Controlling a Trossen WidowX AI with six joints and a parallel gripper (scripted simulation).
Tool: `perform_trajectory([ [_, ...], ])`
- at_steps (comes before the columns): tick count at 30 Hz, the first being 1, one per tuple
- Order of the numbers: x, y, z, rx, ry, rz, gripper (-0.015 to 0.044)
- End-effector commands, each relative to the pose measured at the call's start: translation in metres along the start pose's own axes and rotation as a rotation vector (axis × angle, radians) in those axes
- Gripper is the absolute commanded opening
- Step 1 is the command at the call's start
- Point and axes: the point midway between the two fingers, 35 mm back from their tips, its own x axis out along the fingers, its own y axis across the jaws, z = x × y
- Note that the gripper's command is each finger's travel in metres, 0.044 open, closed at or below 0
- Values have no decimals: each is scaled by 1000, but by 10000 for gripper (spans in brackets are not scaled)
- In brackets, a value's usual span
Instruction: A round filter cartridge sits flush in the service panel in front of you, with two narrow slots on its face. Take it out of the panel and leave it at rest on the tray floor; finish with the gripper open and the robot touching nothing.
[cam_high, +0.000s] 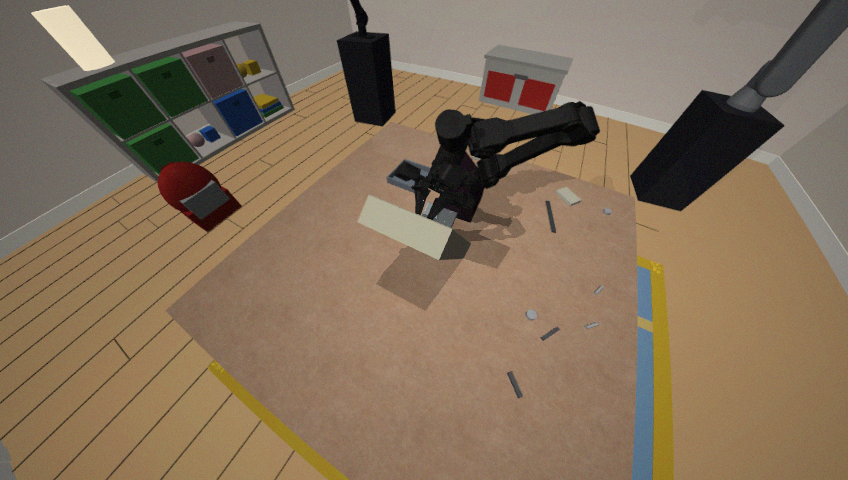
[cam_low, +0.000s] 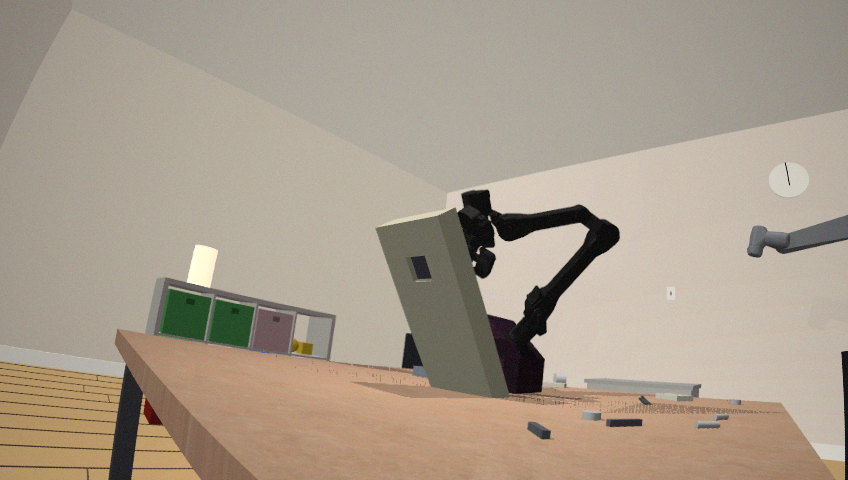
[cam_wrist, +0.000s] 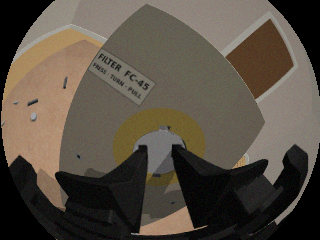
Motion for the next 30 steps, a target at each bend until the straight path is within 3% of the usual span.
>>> perform_trajectory([
  [1,3,0,-1,3,7,-4,110],
  [12,0,0,0,1,0,-1,50],
  [14,0,0,0,1,0,-1,0],
  [30,4,0,-1,443,6,-5,0],
])
